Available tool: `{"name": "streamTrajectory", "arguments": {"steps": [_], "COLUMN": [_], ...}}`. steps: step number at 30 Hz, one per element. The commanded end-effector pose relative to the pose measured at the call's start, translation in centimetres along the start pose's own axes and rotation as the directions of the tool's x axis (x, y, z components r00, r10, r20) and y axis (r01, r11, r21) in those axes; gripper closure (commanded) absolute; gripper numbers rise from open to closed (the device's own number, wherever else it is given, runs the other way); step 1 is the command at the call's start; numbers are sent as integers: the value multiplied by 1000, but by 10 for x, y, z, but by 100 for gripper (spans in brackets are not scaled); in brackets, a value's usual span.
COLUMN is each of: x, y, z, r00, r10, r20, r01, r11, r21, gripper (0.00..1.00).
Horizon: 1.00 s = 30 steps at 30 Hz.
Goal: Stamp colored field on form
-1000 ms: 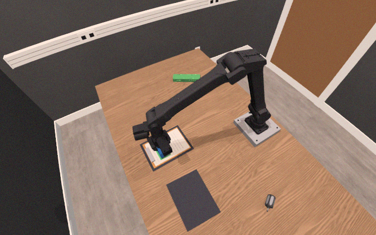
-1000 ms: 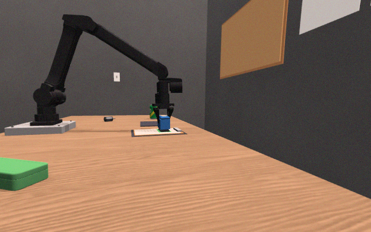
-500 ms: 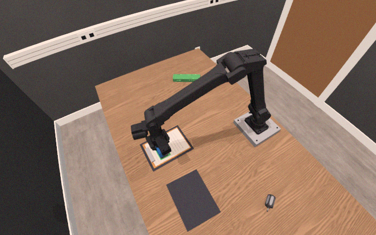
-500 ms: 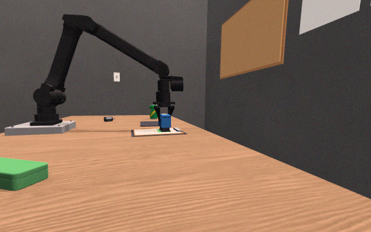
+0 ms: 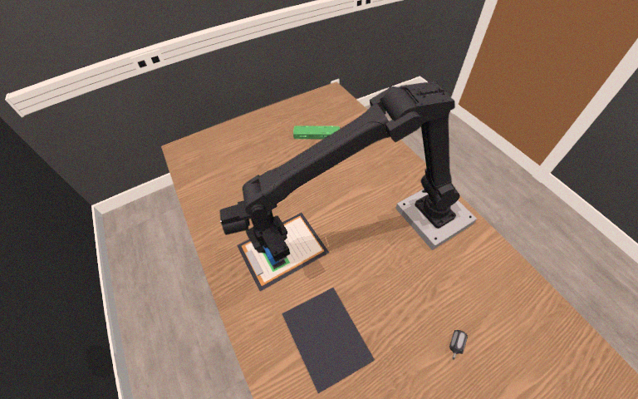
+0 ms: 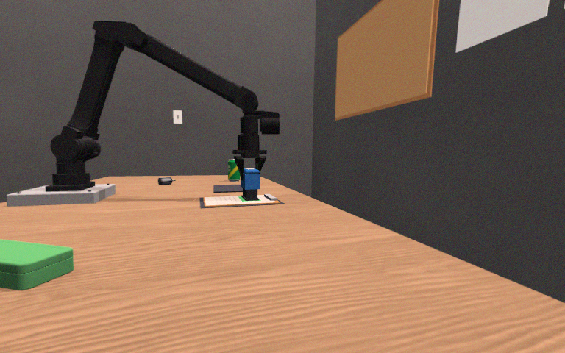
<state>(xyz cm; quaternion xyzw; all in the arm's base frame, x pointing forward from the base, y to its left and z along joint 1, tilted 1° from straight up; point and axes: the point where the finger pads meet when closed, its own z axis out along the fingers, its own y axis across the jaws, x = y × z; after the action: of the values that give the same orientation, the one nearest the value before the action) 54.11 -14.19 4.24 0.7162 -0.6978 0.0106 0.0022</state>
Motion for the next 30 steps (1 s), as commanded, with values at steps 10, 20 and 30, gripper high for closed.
{"name": "streamTrajectory", "arguments": {"steps": [10,20,30], "x": [7,7,6], "y": [-13,-14,-18], "z": [-22,-25,-76], "r00": [1000,1000,1000], "r10": [3,3,4], "r20": [-10,-12,-18], "r01": [-3,-3,-3], "r11": [999,999,998], "r21": [33,37,62], "gripper": [71,71,71]}}
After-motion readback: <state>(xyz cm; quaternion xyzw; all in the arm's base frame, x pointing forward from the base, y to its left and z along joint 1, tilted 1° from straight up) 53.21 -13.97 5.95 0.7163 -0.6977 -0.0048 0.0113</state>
